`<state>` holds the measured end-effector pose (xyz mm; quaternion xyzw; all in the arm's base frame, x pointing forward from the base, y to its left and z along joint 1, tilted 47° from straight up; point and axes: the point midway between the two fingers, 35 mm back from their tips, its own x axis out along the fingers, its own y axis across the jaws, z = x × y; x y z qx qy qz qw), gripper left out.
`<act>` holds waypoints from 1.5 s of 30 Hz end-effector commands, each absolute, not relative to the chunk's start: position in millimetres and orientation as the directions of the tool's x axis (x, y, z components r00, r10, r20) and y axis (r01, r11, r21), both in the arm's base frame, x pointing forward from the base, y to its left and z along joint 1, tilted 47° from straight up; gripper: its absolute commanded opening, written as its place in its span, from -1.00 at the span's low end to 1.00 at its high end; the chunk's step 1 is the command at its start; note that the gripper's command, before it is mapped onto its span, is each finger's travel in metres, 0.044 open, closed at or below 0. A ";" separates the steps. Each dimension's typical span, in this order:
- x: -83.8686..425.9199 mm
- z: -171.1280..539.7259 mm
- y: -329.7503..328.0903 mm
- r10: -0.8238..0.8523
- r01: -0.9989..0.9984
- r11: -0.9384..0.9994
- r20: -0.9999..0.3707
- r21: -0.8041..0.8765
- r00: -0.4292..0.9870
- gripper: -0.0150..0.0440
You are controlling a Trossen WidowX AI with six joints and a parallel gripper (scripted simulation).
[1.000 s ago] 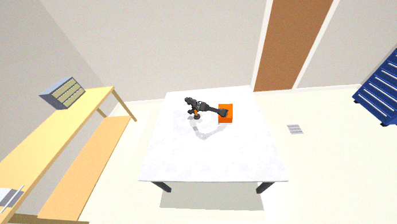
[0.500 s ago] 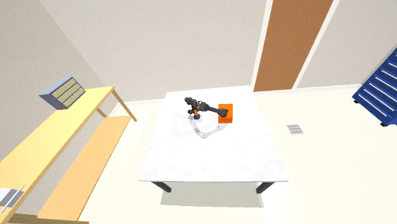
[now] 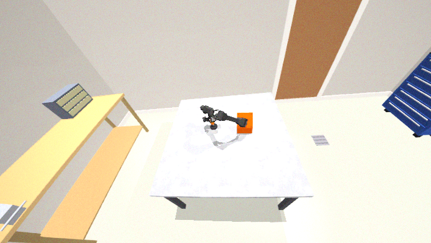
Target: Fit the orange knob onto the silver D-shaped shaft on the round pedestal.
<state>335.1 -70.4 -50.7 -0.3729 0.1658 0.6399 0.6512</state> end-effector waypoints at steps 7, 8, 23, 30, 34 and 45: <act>332.0 -52.3 -68.8 0.709 -0.878 0.407 -0.693 0.251 0.130 -0.49; 331.7 -52.7 -68.4 0.709 -0.845 0.446 -0.693 0.297 0.130 -0.49; 326.9 -54.7 -67.1 0.709 0.023 0.697 -0.693 0.717 0.130 -0.49; 325.3 -53.4 -68.7 0.709 0.424 0.592 -0.694 0.685 0.130 -0.49; 324.7 -52.4 -69.5 0.708 0.594 0.504 -0.694 0.627 0.130 -0.49; 324.8 -50.5 -71.0 0.708 0.919 0.177 -0.694 0.353 0.130 -0.49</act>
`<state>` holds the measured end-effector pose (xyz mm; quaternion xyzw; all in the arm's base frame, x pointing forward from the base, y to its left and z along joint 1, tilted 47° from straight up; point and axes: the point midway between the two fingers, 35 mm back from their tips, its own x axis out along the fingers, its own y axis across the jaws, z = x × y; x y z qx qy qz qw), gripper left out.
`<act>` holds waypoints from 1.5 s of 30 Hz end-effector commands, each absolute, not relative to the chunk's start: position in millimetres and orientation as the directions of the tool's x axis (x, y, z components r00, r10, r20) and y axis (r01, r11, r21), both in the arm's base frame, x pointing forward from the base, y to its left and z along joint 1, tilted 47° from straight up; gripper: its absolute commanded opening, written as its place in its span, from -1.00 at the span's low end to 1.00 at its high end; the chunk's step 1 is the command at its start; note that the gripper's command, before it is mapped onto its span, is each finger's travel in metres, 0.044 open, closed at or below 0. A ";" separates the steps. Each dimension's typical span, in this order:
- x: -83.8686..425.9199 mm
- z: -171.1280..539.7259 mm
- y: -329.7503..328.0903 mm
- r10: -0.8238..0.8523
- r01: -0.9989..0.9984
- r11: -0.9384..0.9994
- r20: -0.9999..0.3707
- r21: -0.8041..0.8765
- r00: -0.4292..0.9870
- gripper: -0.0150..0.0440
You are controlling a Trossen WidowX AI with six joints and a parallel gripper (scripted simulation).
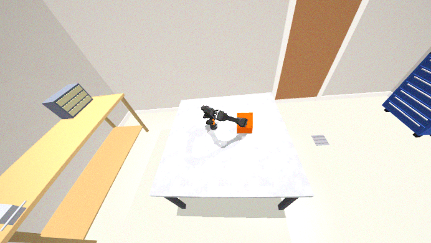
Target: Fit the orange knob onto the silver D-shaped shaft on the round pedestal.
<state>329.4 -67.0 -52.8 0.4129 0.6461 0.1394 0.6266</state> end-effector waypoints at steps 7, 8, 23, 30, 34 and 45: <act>326.6 -50.0 -71.5 0.708 0.974 0.039 -0.694 0.223 0.130 -0.49; 326.8 -50.0 -71.5 0.708 0.974 0.039 -0.694 0.223 0.130 -0.49; 329.3 -51.2 -72.1 0.708 0.974 0.039 -0.694 0.223 0.131 -0.49; 332.2 -52.0 -72.5 0.708 0.974 0.039 -0.694 0.223 0.131 -0.49; 334.2 -51.7 -72.5 0.708 0.974 0.039 -0.694 0.223 0.131 -0.49; 336.0 -48.3 -70.9 0.708 0.974 0.039 -0.693 0.223 0.131 -0.49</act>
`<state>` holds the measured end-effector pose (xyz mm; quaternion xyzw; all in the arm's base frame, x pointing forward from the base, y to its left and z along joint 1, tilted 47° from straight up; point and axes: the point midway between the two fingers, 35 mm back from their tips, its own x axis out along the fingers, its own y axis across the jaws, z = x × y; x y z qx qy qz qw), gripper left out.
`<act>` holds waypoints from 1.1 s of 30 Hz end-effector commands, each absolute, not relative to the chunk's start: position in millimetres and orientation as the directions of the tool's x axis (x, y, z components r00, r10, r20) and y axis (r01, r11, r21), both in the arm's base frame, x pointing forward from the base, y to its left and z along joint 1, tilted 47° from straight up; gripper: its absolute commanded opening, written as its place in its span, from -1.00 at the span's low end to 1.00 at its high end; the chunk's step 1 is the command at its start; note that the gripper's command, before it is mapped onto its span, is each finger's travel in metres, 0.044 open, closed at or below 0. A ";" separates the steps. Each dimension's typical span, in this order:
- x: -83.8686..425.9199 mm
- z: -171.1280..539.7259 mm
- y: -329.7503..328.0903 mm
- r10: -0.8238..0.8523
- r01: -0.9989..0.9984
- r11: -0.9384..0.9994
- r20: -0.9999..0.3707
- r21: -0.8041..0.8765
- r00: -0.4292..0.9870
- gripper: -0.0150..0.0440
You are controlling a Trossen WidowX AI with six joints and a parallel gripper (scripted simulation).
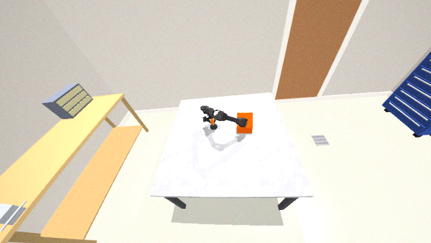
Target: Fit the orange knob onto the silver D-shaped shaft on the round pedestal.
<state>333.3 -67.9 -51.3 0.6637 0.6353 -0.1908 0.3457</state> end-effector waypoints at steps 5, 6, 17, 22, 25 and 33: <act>335.6 -48.6 -70.7 0.709 0.974 0.039 -0.693 0.223 0.131 -0.49; 335.4 -48.7 -70.6 0.709 0.974 0.039 -0.693 0.223 0.131 -0.49; 334.0 -52.5 -68.8 0.709 0.974 0.039 -0.693 0.223 0.131 -0.49; 332.1 -53.9 -68.0 0.709 0.974 0.039 -0.693 0.223 0.131 -0.49; 330.8 -54.5 -67.3 0.709 0.974 0.039 -0.693 0.223 0.131 -0.49; 328.5 -53.9 -66.8 0.709 0.974 0.039 -0.693 0.223 0.130 -0.49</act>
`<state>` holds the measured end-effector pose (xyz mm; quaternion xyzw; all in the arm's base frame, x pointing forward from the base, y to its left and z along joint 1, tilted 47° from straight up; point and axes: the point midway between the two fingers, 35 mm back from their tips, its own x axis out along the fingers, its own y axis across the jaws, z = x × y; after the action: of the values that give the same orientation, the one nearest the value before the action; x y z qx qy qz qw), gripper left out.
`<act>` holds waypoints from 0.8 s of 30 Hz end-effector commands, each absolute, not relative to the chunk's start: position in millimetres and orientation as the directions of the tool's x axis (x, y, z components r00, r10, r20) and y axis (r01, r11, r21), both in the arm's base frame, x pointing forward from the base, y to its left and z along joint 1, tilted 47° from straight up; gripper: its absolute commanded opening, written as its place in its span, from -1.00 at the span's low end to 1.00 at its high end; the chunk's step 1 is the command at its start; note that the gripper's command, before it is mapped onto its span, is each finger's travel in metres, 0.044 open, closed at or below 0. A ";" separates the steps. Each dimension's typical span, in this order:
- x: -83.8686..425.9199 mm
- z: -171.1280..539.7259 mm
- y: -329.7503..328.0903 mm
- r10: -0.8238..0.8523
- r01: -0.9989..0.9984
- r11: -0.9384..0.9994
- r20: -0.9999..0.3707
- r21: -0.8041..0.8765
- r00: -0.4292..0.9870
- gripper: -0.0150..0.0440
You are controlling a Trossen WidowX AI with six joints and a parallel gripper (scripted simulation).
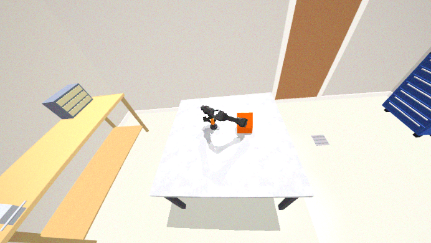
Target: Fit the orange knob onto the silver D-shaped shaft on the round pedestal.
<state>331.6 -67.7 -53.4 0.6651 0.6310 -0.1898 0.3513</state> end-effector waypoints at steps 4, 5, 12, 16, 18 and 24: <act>327.2 -53.0 -65.6 0.709 0.974 0.039 -0.693 0.223 0.130 -0.49; 327.3 -52.9 -65.5 0.709 0.974 0.039 -0.693 0.223 0.130 -0.49; 328.3 -50.3 -68.0 0.709 0.974 0.039 -0.693 0.223 0.130 -0.49; 327.3 -48.8 -68.5 0.709 0.976 0.033 -0.693 0.217 0.130 -0.49; 327.4 -48.6 -68.6 0.709 0.983 0.001 -0.693 0.186 0.130 -0.49; 328.4 -48.4 -69.0 0.709 0.991 -0.109 -0.693 0.075 0.130 -0.49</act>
<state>326.5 -66.2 -49.6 0.6882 0.6186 -0.2357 0.2970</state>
